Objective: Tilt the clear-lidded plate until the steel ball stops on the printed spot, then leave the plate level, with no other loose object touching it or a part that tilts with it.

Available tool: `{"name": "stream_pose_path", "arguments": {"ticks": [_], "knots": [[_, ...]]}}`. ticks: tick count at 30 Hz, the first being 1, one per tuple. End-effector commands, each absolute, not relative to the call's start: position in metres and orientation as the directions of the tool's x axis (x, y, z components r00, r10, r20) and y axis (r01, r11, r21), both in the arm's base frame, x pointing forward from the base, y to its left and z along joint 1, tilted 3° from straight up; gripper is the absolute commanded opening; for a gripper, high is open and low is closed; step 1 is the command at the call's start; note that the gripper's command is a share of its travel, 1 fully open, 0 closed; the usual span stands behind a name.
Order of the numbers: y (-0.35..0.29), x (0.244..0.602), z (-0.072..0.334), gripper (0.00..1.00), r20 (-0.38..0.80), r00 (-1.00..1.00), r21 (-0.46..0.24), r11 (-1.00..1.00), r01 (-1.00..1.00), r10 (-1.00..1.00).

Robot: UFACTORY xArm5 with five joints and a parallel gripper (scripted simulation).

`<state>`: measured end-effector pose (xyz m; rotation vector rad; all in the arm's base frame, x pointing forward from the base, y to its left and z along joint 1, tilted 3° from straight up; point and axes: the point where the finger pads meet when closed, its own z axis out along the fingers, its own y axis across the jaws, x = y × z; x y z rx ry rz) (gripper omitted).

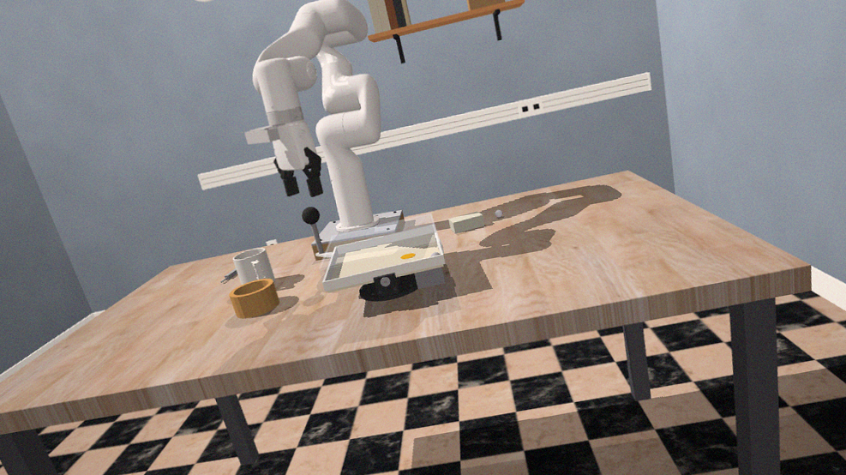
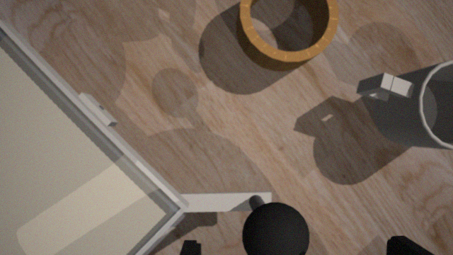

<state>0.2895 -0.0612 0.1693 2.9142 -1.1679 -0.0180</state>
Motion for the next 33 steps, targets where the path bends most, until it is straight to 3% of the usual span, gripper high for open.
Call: {"name": "stream_pose_path", "arguments": {"ticks": [1, 28, 29, 33], "knots": [[-0.0615, 0.2905, 0.1704, 1.00, -0.007, 0.723, 0.004, -0.723, -0.691, -0.691], [-0.0615, 0.2905, 0.1704, 1.00, -0.007, 0.723, 0.004, -0.723, -0.691, -0.691], [-0.0615, 0.2905, 0.1704, 0.62, -0.007, 0.723, 0.004, -0.723, -0.691, -0.691], [-0.0615, 0.2905, 0.1703, 0.62, -0.007, 0.723, 0.004, -0.723, -0.691, -0.691]]}}
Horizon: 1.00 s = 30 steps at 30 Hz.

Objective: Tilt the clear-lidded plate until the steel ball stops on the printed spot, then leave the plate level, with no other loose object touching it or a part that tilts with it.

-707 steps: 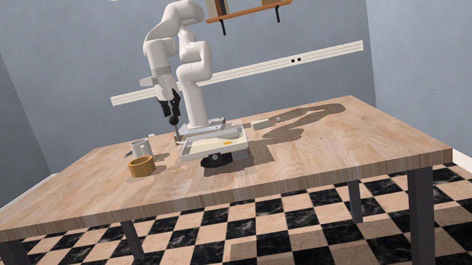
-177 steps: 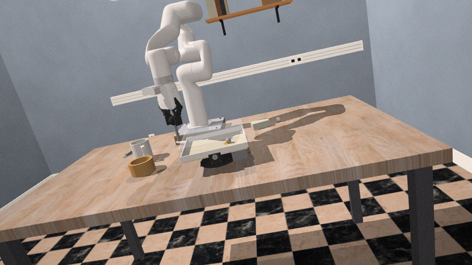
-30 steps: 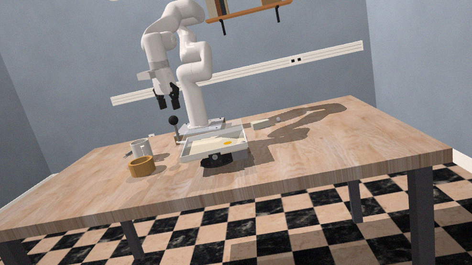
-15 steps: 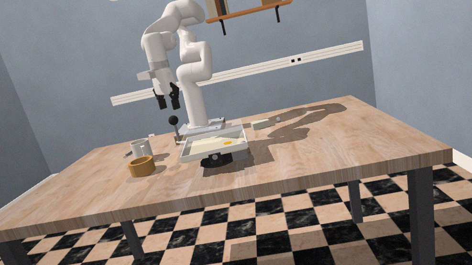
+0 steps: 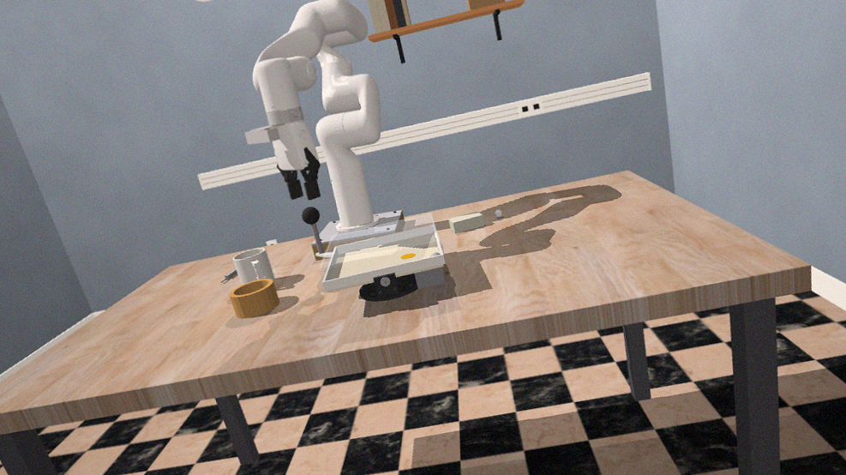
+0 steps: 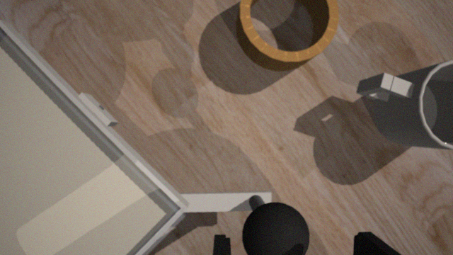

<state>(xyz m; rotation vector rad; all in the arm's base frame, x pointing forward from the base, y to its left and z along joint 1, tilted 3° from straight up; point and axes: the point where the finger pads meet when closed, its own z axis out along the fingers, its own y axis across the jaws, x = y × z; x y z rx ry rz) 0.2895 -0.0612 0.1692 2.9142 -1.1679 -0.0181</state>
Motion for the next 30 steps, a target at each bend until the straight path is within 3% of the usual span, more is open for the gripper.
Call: {"name": "stream_pose_path", "arguments": {"ticks": [1, 30], "knots": [[-0.061, 0.291, 0.170, 0.62, -0.007, 0.723, 0.004, -0.723, -0.691, -0.691], [-0.061, 0.290, 0.152, 0.62, -0.007, 0.723, 0.004, -0.723, -0.691, -0.691]]}}
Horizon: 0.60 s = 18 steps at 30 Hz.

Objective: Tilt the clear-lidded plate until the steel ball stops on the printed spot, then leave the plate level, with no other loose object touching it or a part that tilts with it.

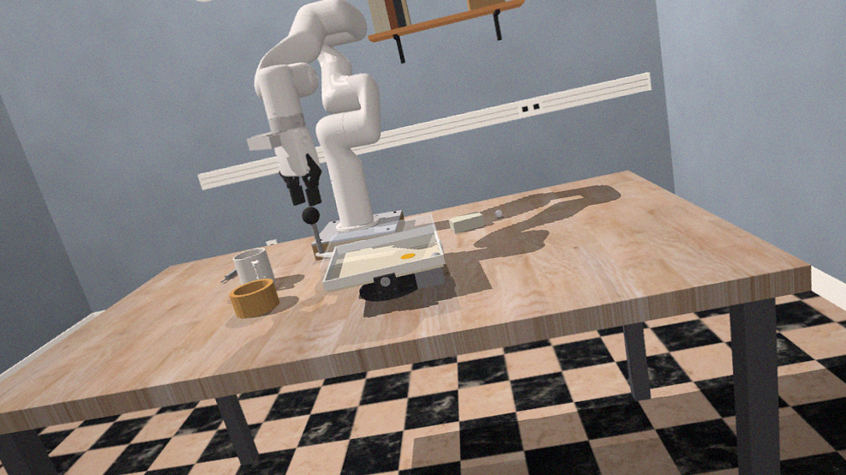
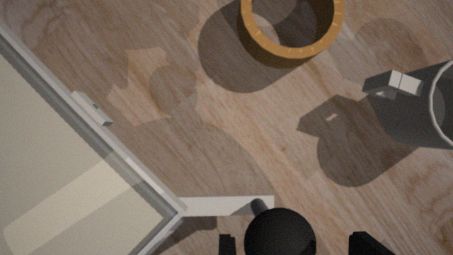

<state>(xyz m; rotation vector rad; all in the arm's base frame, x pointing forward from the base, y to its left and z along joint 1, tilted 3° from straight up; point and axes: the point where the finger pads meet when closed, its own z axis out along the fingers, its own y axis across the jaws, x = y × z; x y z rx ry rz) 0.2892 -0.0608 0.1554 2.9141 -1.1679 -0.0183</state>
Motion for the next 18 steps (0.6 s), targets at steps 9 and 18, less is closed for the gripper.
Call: {"name": "stream_pose_path", "arguments": {"ticks": [9, 18], "knots": [[-0.061, 0.290, 0.145, 0.62, -0.007, 0.723, 0.004, -0.723, -0.691, -0.691], [-0.061, 0.290, 0.139, 0.62, -0.007, 0.723, 0.004, -0.723, -0.691, -0.691]]}}
